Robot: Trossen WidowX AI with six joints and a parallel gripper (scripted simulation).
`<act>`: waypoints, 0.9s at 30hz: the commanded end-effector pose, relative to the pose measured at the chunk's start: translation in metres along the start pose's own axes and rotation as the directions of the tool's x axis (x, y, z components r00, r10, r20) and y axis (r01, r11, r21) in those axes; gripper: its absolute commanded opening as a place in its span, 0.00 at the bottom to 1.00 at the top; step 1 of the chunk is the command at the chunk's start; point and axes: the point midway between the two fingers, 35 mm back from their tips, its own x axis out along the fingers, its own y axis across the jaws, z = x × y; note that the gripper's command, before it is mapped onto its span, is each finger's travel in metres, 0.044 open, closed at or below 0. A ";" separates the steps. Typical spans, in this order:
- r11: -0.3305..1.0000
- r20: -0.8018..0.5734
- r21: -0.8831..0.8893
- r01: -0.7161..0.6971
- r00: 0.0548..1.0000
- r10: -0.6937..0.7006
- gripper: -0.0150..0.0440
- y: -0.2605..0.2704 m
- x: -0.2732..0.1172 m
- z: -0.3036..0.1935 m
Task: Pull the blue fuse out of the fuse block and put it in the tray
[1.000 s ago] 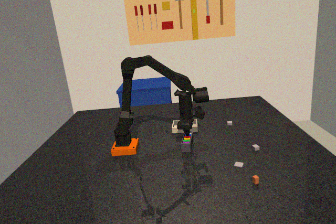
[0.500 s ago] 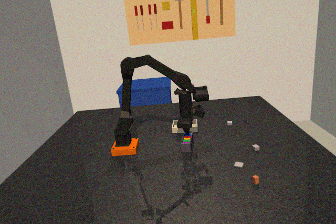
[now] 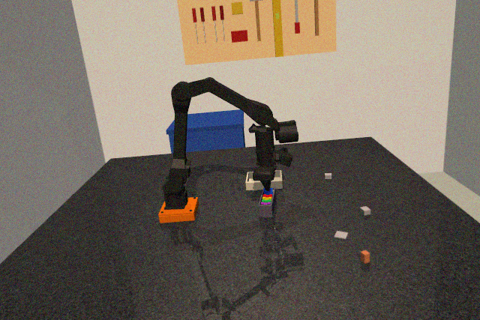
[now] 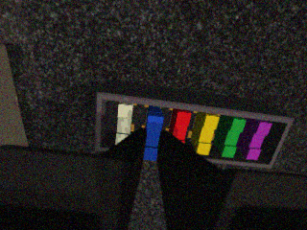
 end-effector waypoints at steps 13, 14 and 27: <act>1.000 0.002 0.000 -0.001 1.000 0.001 0.25 0.000 -0.009 0.001; 1.000 0.002 0.000 0.000 1.000 0.000 0.25 0.000 -0.009 0.001; 1.000 0.003 0.000 0.000 1.000 0.000 0.25 0.000 -0.016 0.000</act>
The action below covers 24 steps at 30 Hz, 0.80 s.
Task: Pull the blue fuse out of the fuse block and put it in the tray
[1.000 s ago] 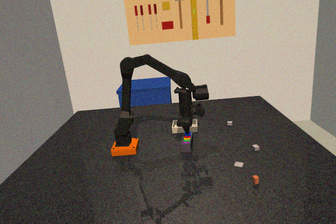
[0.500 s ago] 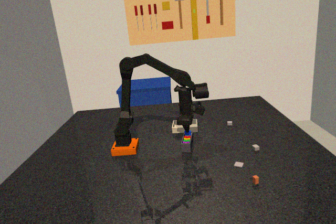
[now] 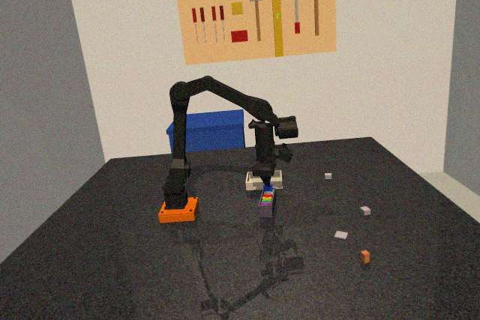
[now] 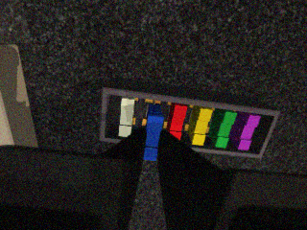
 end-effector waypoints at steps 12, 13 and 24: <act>1.000 0.002 0.000 0.001 1.000 -0.001 0.25 0.000 -0.008 0.000; 1.000 0.002 0.000 0.001 1.000 -0.001 0.25 0.000 -0.008 0.000; 1.000 0.002 0.000 0.001 1.000 -0.001 0.25 0.000 -0.019 0.000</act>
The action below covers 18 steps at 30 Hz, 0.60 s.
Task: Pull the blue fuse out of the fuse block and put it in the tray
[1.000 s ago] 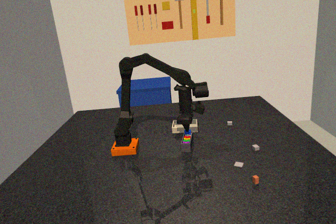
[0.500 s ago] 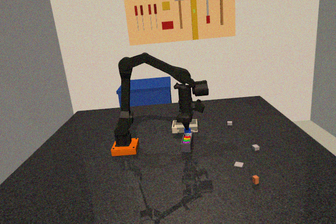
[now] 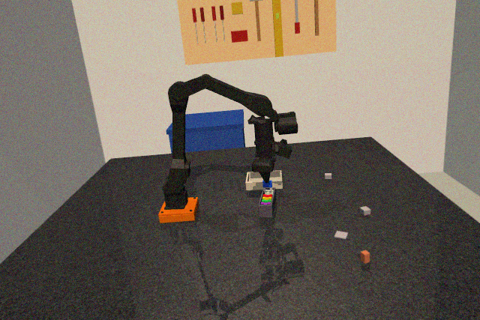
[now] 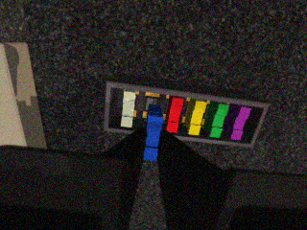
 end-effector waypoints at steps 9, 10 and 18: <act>1.000 0.005 0.000 0.000 1.000 0.000 0.25 0.000 -0.019 0.001; 1.000 0.005 0.000 0.000 1.000 0.000 0.25 0.000 -0.019 0.001; 1.000 0.005 0.000 -0.002 1.000 0.002 0.25 0.030 -0.020 0.001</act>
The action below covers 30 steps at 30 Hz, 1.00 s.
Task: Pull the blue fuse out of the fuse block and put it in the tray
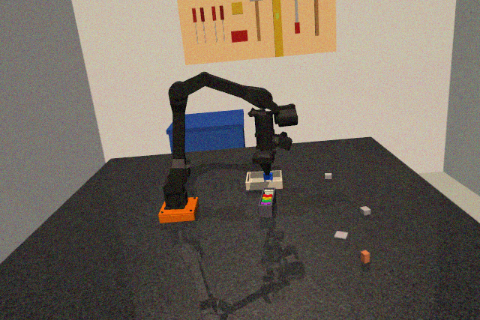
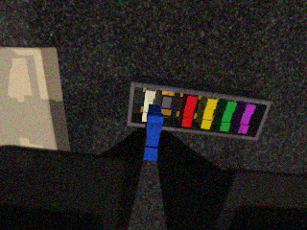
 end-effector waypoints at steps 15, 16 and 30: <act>1.000 -0.003 -0.001 -0.006 1.000 0.006 0.25 0.097 -0.001 -0.016; 1.000 -0.003 -0.001 -0.007 1.000 0.007 0.25 0.103 -0.001 -0.017; 1.000 -0.004 -0.001 -0.011 1.000 0.011 0.25 0.144 0.003 -0.035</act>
